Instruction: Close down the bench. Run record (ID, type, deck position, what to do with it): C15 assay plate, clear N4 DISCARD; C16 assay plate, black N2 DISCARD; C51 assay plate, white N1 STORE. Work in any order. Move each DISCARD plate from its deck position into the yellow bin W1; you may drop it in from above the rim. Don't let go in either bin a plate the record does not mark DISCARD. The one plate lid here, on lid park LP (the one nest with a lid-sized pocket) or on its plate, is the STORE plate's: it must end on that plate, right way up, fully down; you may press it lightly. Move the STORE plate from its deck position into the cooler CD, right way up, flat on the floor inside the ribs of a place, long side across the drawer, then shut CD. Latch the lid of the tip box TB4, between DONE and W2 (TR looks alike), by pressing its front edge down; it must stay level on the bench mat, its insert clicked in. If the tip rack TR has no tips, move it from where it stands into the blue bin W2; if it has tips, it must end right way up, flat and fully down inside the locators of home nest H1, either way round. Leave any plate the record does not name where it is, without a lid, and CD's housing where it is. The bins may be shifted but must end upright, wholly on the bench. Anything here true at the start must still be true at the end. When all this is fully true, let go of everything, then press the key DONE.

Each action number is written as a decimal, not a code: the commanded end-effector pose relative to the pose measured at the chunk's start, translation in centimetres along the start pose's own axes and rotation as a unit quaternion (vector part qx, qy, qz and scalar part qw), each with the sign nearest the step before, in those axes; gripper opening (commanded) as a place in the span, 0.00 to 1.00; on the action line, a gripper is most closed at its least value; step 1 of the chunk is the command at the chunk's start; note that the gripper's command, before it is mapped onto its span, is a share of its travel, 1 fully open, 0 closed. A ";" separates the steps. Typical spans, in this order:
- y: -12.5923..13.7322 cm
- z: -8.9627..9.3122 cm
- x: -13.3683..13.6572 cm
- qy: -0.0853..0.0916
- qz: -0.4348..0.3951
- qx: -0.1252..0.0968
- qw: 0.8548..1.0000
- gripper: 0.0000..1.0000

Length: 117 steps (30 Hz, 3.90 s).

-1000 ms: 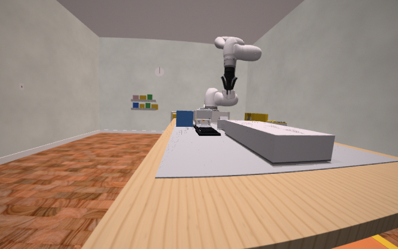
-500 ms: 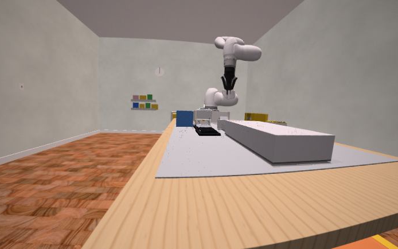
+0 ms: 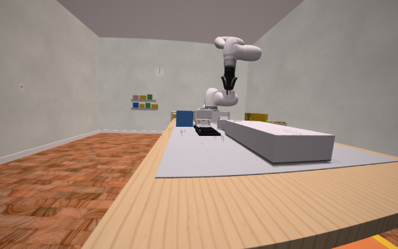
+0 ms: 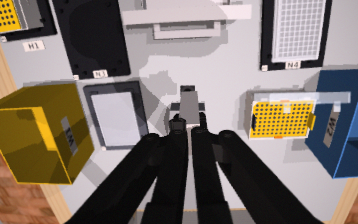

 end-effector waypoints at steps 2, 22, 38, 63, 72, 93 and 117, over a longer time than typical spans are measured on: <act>-0.3 0.0 0.3 0.001 0.000 0.002 1.000 0.00; 0.4 1.6 7.3 0.001 0.008 0.002 1.000 0.00; 0.8 2.8 12.8 0.001 0.008 0.002 1.000 0.00; 1.2 3.9 17.3 0.001 0.008 0.002 1.000 0.00; 1.2 3.9 17.3 0.001 0.008 0.002 1.000 0.00; 1.2 3.9 17.3 0.001 0.008 0.002 1.000 0.00; 1.2 3.9 17.3 0.001 0.008 0.002 1.000 0.00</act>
Point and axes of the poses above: the point where the finger pads meet when closed, its own z axis out along the fingers, its own x axis across the jaws, y = z × x, the point moved 3 cm from there along -z, back along the fingers, and after that the axes turned 4 degrees about -z, right-handed, at the moved point
